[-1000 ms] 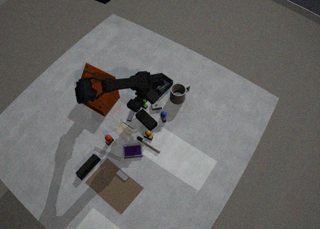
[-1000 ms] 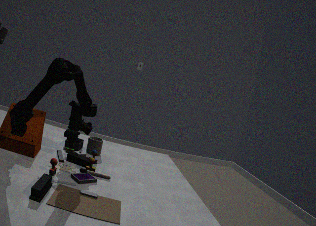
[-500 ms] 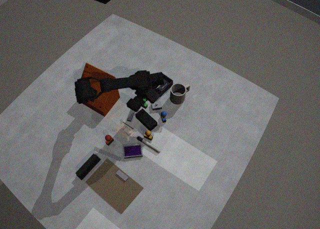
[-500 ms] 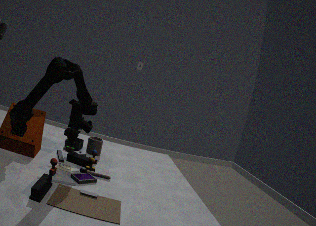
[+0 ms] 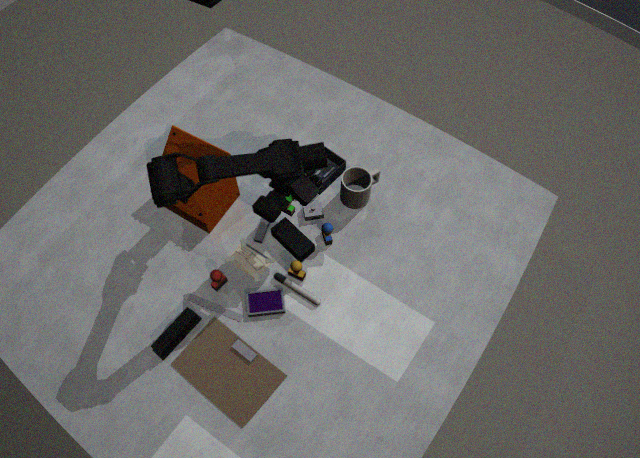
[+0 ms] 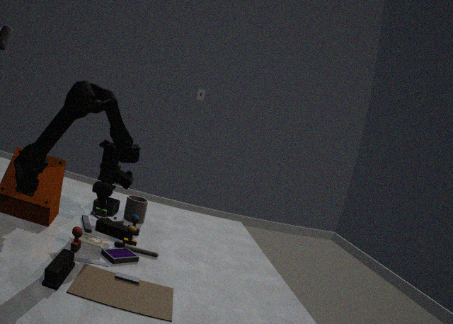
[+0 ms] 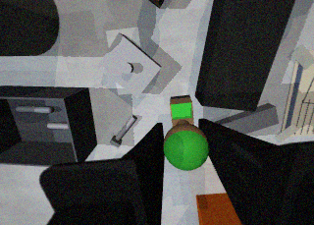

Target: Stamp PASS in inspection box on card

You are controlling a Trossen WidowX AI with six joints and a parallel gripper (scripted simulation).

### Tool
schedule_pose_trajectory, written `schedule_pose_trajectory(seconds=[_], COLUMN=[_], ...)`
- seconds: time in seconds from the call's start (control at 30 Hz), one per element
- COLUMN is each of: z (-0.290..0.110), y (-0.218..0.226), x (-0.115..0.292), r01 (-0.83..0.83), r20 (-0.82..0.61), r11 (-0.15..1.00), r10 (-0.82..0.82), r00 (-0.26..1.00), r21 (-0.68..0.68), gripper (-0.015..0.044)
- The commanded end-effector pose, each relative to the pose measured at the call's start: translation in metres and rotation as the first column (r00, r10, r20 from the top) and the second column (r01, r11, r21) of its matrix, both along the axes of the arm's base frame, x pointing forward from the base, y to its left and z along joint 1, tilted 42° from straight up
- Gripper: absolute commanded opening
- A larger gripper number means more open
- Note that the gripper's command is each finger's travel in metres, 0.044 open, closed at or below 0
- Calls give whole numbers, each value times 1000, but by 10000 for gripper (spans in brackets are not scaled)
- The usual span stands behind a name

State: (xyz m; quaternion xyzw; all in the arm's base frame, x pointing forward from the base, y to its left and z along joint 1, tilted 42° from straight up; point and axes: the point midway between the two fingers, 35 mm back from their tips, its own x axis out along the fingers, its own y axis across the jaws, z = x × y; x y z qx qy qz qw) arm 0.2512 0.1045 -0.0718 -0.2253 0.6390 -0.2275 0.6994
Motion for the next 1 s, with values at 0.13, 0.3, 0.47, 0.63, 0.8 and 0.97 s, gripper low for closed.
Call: schedule_pose_trajectory(seconds=[0.13, 0.3, 0.47, 0.63, 0.8, 0.97], z=[4, 6, 8, 10, 12, 14], y=[4, 5, 6, 8, 9, 11], x=[0, 0, 0, -1, -1, -1], r01=[4, 3, 3, 2, 2, 1], r20=[3, 3, 3, 3, 2, 2], r11=[1000, 1000, 1000, 1000, 1000, 1000], r10=[-4, -3, -3, -2, -2, -2], r00=[1000, 1000, 1000, 1000, 1000, 1000], r21=[11, 14, 17, 20, 24, 27], gripper=[0, 0, 0, 0, 0, 0])
